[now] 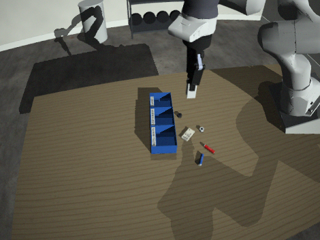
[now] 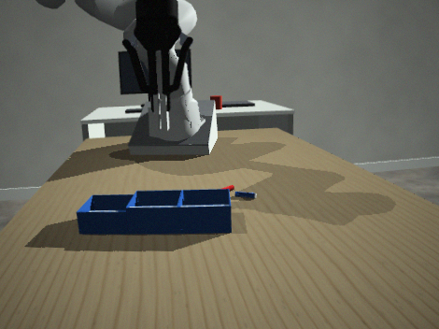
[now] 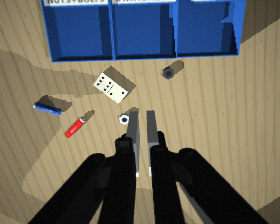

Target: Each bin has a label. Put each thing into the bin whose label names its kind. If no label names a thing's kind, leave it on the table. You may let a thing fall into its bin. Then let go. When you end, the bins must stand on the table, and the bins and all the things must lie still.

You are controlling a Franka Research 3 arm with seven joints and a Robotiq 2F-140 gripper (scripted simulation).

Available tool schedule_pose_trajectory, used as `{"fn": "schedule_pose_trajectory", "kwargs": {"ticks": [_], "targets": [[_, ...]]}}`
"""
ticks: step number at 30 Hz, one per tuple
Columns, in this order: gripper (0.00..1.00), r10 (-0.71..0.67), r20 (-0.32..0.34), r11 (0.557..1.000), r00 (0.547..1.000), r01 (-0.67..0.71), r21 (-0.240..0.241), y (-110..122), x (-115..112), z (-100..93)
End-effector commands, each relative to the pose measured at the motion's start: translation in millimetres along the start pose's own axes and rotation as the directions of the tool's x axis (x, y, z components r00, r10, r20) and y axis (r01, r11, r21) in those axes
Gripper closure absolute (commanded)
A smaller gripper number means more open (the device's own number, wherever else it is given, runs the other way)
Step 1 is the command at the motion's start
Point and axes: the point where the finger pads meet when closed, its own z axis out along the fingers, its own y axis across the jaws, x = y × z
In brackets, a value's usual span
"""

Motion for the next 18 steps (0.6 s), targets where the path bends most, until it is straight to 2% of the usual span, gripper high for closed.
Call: {"fn": "schedule_pose_trajectory", "kwargs": {"ticks": [1, 13, 15, 18], "targets": [[0.95, -0.027, -0.02, 1.0, 0.999, 0.027, 0.004, 14, 21, 12.3], [0.95, -0.027, -0.02, 1.0, 0.999, 0.027, 0.004, 82, 75, 62.4], [0.95, -0.027, -0.02, 1.0, 0.999, 0.027, 0.004, 82, 75, 62.4], [0.95, -0.027, -0.02, 1.0, 0.999, 0.027, 0.004, 94, 85, 71.3]]}}
